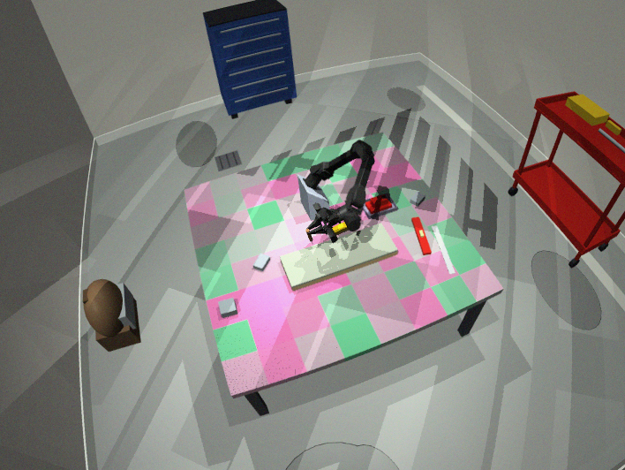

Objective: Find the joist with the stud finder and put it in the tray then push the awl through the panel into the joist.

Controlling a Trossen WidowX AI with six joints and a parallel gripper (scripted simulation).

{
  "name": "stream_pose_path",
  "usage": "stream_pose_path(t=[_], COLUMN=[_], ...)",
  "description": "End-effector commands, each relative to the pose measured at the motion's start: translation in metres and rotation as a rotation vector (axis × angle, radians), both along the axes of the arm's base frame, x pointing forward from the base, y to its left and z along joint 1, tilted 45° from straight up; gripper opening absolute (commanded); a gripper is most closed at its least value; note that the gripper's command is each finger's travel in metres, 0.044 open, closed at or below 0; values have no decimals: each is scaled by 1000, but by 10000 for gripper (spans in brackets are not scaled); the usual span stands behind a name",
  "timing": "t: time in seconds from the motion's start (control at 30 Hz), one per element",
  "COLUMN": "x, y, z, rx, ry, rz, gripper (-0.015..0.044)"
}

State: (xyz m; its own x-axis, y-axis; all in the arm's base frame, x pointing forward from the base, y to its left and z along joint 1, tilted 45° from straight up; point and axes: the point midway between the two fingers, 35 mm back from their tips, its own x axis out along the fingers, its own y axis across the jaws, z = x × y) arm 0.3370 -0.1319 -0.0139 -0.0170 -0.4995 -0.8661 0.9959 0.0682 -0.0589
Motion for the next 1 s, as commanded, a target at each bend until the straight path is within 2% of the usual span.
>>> stream_pose_path(t=[0.0,0.77,0.97], x=[11,32,31], y=[16,117,124], z=[14,106,113], rx=[-22,-152,-162], ry=[-5,-61,-68], rz=[-26,-112,-115], gripper=[0,0,0])
